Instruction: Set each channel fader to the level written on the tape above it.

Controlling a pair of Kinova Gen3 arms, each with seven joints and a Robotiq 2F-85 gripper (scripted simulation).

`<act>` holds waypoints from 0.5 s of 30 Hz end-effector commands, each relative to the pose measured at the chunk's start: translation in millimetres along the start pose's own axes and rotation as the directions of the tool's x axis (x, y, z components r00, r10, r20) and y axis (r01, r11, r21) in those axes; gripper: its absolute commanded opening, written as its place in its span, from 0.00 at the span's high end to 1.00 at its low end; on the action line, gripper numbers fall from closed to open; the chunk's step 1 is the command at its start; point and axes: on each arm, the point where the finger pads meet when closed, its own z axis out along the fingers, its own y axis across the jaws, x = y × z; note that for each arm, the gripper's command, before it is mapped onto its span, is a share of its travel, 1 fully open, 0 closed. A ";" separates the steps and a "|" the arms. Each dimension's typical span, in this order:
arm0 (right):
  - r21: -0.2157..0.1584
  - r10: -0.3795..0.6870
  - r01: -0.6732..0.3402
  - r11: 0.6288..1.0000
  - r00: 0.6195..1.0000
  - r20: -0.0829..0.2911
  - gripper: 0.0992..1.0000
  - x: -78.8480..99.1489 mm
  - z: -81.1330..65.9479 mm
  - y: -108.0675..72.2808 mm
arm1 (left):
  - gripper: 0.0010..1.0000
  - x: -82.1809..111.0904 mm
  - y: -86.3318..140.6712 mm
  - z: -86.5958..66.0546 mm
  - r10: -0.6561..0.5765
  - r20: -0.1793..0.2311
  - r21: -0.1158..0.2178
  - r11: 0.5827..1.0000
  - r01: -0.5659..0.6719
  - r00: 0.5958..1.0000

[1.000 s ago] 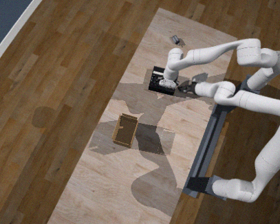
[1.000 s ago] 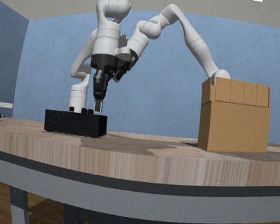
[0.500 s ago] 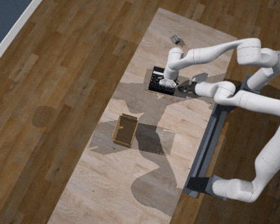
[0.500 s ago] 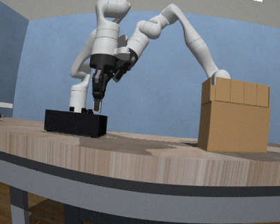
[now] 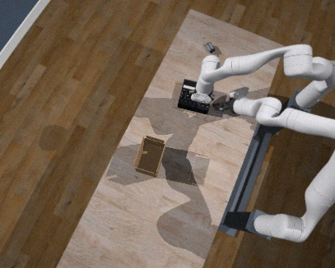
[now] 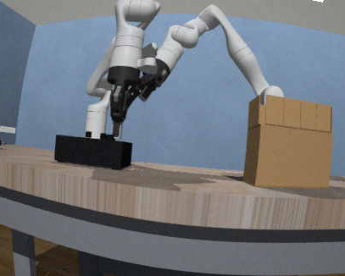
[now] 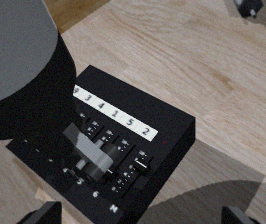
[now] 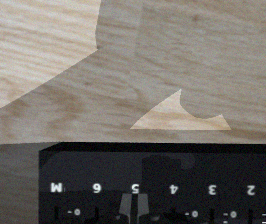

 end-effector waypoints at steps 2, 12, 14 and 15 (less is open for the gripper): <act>-0.002 0.000 0.000 1.000 1.000 -0.001 1.00 -2.2 -1.3 0.6 | 0.00 1.1 -0.3 -0.7 -0.001 -0.002 0.000 1.000 0.001 1.000; -0.002 0.000 0.000 1.000 1.000 -0.001 1.00 -6.8 -1.3 0.6 | 0.00 1.1 -0.3 -0.7 -0.001 -0.002 0.000 1.000 0.001 1.000; -0.002 0.000 0.000 1.000 1.000 -0.001 1.00 -7.2 -1.3 0.6 | 0.00 1.1 -0.3 -0.7 -0.001 -0.002 0.000 1.000 0.001 1.000; -0.002 0.000 0.000 1.000 1.000 -0.001 1.00 -7.5 -1.3 0.6 | 0.00 1.1 -0.3 -0.7 -0.001 -0.002 0.000 1.000 0.001 1.000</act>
